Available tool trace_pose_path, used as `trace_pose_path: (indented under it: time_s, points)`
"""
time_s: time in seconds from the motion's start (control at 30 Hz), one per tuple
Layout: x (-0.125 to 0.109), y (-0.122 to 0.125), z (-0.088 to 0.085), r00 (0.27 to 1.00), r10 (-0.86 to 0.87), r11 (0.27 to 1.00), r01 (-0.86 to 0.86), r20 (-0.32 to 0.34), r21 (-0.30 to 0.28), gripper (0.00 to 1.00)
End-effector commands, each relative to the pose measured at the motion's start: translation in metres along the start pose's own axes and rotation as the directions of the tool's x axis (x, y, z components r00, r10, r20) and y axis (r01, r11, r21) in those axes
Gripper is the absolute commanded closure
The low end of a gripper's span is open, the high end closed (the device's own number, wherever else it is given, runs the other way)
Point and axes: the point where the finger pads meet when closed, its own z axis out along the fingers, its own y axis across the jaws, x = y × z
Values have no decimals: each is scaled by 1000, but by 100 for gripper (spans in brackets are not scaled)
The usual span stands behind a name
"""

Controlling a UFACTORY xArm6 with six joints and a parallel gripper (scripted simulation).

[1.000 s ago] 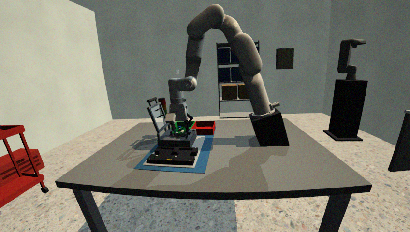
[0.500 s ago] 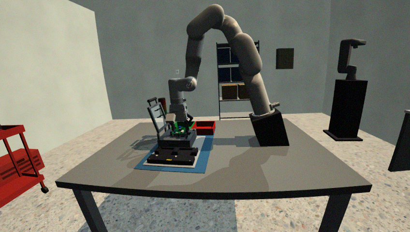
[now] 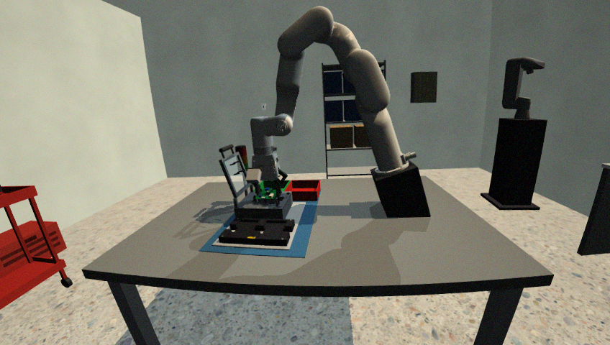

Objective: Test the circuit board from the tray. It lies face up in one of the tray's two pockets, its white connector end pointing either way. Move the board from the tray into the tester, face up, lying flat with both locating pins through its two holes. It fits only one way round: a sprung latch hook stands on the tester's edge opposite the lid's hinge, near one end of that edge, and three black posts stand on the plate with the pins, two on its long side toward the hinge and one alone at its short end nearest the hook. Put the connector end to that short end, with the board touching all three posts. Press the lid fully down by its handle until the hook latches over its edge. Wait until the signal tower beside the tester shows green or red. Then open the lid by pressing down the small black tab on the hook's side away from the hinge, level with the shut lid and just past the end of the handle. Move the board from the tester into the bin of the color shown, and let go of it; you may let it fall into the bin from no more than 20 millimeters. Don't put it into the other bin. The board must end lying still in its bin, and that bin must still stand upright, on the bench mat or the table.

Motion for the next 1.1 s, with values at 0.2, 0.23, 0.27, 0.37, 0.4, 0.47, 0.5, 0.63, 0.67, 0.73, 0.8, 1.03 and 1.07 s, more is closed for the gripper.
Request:
trace_pose_path:
  time_s: [0.2,0.23,0.27,0.37,0.4,0.47,0.5,0.63,0.67,0.73,0.8,1.03,1.07]
  points:
    - [0,1,-1,1000,0,1000,0,0,-3,21]
    - [0,1,-1,1000,0,1000,0,0,-3,21]
    - [0,1,-1,1000,0,1000,0,0,-3,21]
    - [0,1,-1,1000,0,1000,0,0,-3,21]
    - [0,1,-1,1000,0,1000,0,0,-3,21]
    - [0,1,0,1000,0,1000,0,0,-3,21]
    - [0,1,0,1000,0,1000,0,0,-3,21]
    - [0,1,1,1000,0,1000,0,0,-3,21]
    - [0,1,1,1000,0,1000,0,0,-3,21]
    - [0,1,1,1000,0,1000,0,0,-3,21]
    - [0,1,1,1000,0,1000,0,0,-3,21]
    - [0,1,2,1000,0,1000,0,0,-3,21]
    - [0,1,2,1000,0,1000,0,0,-3,21]
